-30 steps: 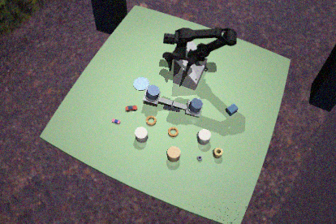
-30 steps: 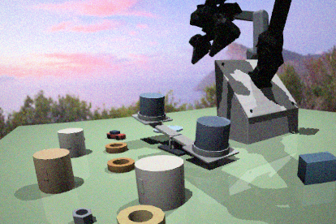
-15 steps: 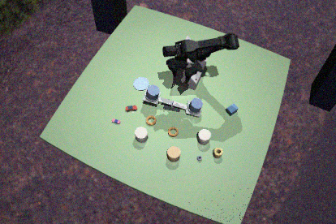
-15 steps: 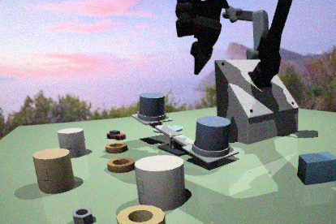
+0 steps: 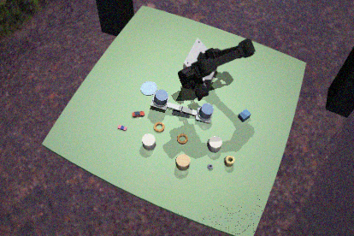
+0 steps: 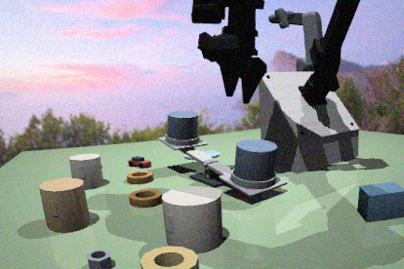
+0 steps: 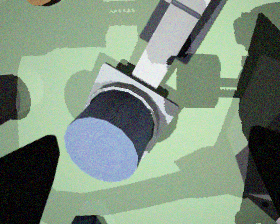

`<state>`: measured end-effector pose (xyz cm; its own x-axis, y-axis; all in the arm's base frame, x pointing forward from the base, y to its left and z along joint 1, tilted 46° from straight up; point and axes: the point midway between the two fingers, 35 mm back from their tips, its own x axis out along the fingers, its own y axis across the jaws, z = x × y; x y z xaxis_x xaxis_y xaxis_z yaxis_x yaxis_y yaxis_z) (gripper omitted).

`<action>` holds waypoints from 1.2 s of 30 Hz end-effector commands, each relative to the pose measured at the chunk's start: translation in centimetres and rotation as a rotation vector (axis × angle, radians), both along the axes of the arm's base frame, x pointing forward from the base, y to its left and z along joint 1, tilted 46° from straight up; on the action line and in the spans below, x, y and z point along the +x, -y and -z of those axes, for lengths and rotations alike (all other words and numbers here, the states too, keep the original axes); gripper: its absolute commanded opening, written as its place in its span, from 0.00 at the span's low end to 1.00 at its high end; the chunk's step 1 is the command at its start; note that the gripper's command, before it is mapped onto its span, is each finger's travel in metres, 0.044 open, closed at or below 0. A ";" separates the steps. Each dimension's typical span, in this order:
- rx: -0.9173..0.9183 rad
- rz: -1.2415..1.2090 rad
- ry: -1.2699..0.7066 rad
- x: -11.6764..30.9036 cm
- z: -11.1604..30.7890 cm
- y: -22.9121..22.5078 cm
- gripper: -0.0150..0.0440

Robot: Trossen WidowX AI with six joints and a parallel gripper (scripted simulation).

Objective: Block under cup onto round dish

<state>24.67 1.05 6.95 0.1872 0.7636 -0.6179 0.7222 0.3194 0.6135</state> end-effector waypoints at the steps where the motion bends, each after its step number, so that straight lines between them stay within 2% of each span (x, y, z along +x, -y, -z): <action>1: -0.003 0.031 -0.095 0.5 -0.4 -1.3 1.00; 16: -0.028 0.231 -0.523 1.6 -2.6 -8.4 1.00; 36: -0.030 0.234 -0.527 1.8 -0.4 -10.6 1.00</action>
<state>26.60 11.43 7.86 0.0162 0.7227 -0.6910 0.9800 0.1256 0.1543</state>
